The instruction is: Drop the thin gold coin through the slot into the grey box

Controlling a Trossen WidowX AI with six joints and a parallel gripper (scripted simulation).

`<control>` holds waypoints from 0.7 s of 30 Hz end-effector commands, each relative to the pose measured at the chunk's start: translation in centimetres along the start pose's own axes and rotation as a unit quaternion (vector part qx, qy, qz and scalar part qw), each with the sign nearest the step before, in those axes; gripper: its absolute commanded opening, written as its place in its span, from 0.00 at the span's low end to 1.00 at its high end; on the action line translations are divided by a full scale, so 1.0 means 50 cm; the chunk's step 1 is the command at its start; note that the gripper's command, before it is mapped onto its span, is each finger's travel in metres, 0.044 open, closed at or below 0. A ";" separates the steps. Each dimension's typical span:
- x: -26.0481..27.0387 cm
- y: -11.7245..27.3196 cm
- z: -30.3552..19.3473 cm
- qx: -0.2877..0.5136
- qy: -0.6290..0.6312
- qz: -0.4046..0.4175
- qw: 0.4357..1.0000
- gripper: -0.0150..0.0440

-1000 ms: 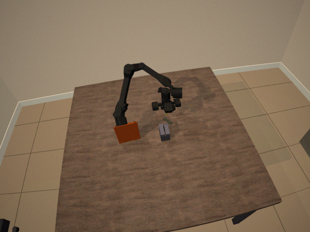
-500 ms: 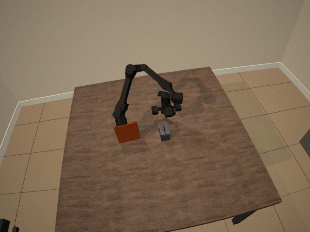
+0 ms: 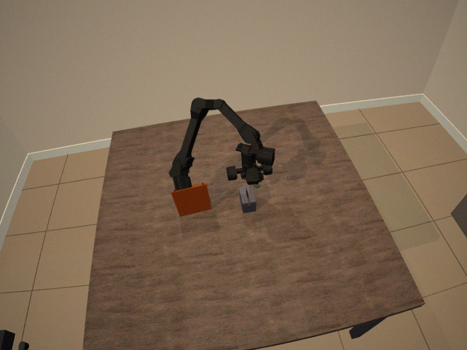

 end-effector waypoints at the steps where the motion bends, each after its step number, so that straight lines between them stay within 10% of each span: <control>1: -0.014 -0.003 0.016 0.001 0.001 -0.003 1.000 0.25; 21: -0.043 -0.003 0.054 0.003 0.000 0.000 1.000 0.25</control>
Point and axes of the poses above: the point midway between the two fingers, 35 mm back from their tips, its own y axis back along the fingers, its own x axis across the jaws, z = x × y, the point moved 6 cm from there along y, back along the fingers, and after that the axes turned 14 degrees about y, right-handed, at the moved point
